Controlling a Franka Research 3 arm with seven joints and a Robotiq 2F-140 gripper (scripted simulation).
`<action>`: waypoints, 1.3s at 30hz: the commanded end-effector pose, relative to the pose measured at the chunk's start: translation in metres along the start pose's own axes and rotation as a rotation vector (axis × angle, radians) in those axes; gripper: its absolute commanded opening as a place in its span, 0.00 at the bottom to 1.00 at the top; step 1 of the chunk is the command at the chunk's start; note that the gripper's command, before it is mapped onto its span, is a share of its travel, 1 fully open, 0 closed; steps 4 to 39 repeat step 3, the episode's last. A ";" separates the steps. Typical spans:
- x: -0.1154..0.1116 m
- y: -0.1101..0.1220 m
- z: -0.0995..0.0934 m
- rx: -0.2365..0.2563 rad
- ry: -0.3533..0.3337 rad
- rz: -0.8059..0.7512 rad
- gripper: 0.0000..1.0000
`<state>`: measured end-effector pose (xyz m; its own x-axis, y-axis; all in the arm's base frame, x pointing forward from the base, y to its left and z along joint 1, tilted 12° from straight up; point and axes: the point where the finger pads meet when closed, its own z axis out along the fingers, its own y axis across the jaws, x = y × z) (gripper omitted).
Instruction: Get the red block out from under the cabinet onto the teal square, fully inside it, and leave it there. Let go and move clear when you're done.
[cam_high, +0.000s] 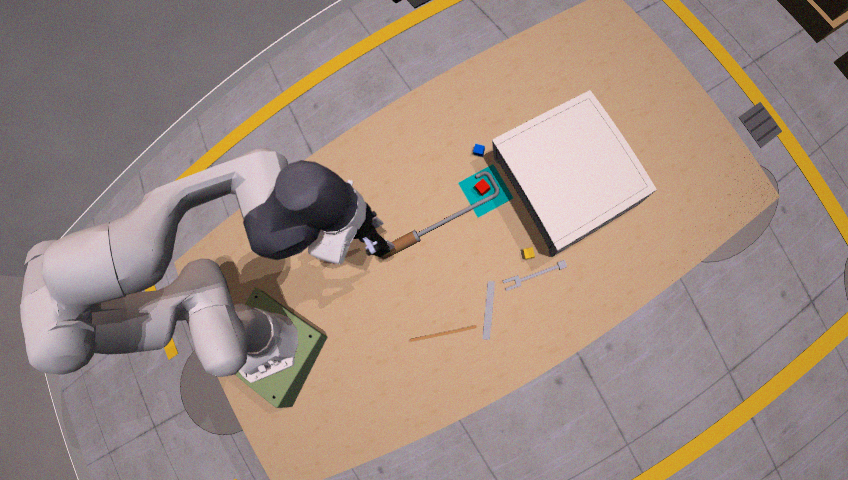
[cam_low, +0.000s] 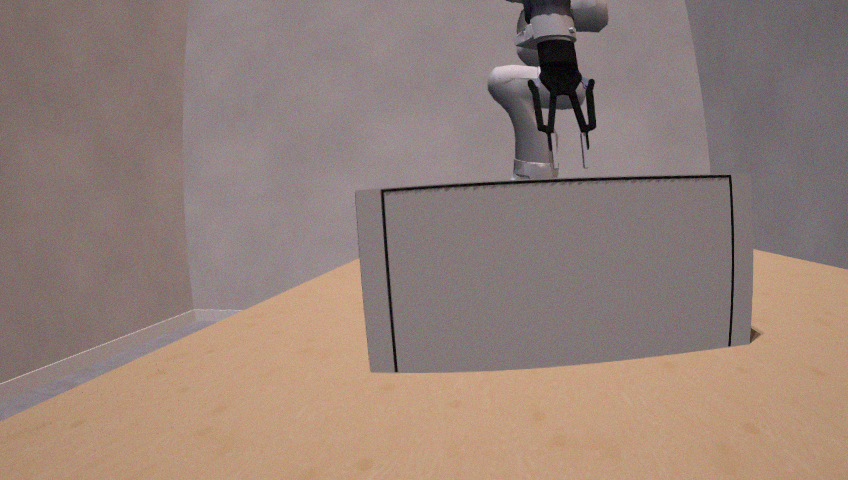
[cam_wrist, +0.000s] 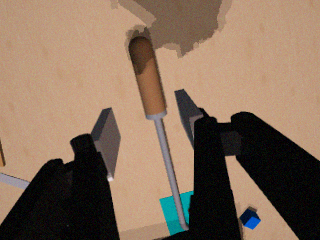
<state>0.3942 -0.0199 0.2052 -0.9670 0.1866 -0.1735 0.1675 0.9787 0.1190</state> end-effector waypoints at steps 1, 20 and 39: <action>-0.001 -0.001 -0.002 0.002 -0.002 0.005 0.34; -0.001 -0.001 -0.002 0.002 -0.002 0.005 0.34; -0.001 -0.001 -0.002 0.002 -0.002 0.005 0.34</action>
